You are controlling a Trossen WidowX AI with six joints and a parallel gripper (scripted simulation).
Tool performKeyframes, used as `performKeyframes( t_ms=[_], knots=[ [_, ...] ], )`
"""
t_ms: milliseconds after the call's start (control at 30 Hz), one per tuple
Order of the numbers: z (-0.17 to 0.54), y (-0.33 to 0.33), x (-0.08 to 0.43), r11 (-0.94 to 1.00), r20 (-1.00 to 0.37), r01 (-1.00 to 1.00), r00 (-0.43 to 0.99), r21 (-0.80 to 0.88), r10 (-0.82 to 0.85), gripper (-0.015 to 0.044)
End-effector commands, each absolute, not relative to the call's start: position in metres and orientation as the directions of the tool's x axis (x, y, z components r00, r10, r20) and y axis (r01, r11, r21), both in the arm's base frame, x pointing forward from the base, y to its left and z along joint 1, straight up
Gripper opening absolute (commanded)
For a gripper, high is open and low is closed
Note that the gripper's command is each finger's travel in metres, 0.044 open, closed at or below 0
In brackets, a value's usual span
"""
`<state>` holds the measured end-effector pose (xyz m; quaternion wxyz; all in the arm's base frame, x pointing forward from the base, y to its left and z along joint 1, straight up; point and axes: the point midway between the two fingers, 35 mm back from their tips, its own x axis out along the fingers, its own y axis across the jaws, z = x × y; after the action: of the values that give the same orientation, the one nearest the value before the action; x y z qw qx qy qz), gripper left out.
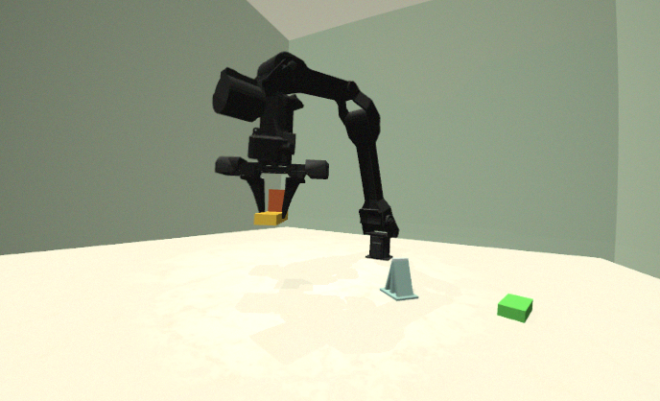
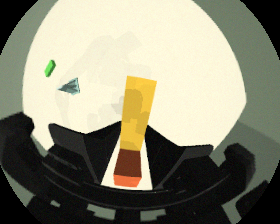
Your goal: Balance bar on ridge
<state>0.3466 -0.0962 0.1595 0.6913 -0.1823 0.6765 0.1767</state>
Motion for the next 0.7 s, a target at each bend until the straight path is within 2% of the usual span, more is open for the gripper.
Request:
performKeyframes(
  t_ms=[0,667],
  knots=[
    [0.162,-0.08,0.348,0.862,-0.999,-0.506,0.031,-0.022,-0.007,0.0],
    [0.162,-0.001,0.344,0.805,-1.0,-0.594,0.031,-0.018,0.0,0.0]
  ],
)
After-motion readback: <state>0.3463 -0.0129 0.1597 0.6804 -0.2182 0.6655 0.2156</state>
